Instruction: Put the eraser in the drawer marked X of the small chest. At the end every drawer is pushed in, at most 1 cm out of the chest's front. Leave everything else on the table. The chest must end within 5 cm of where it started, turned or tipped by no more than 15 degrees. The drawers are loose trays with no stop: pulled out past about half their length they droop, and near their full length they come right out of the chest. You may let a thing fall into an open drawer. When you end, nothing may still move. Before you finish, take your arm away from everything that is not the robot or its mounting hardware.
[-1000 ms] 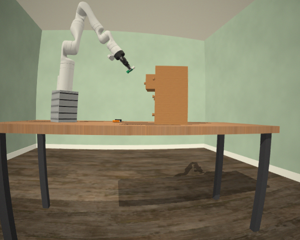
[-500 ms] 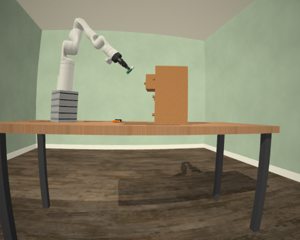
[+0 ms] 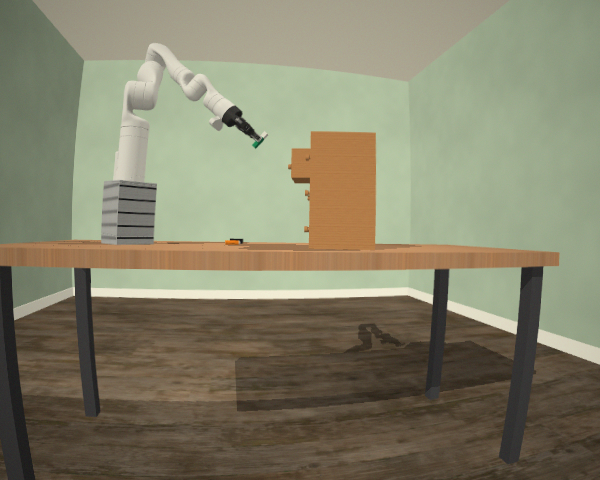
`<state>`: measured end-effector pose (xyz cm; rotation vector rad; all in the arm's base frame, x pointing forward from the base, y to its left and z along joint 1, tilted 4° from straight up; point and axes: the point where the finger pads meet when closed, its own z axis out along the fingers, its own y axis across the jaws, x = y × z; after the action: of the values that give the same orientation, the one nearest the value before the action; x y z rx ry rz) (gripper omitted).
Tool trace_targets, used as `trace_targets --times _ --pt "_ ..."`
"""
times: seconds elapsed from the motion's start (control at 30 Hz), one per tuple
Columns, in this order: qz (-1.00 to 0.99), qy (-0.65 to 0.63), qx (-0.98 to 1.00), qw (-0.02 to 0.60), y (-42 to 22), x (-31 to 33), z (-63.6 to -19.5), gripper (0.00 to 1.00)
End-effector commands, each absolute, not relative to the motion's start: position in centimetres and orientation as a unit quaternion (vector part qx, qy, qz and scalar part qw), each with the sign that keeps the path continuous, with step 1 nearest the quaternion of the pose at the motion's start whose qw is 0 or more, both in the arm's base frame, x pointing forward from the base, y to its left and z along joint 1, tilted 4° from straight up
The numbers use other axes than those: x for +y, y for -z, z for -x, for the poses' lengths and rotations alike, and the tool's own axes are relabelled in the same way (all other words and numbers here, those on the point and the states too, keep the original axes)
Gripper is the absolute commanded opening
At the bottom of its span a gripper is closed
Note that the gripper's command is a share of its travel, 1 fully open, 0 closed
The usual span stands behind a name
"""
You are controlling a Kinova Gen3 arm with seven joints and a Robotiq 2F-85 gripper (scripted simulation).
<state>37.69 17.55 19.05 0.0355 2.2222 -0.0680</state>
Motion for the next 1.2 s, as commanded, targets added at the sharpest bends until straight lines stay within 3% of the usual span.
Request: trace_targets --times 0.0,1.17 --pt "-0.013 0.029 0.895 0.445 -19.05 17.51 -37.69 0.19" --pt "-0.013 0.029 0.893 0.449 -19.08 17.51 -38.28 0.19"
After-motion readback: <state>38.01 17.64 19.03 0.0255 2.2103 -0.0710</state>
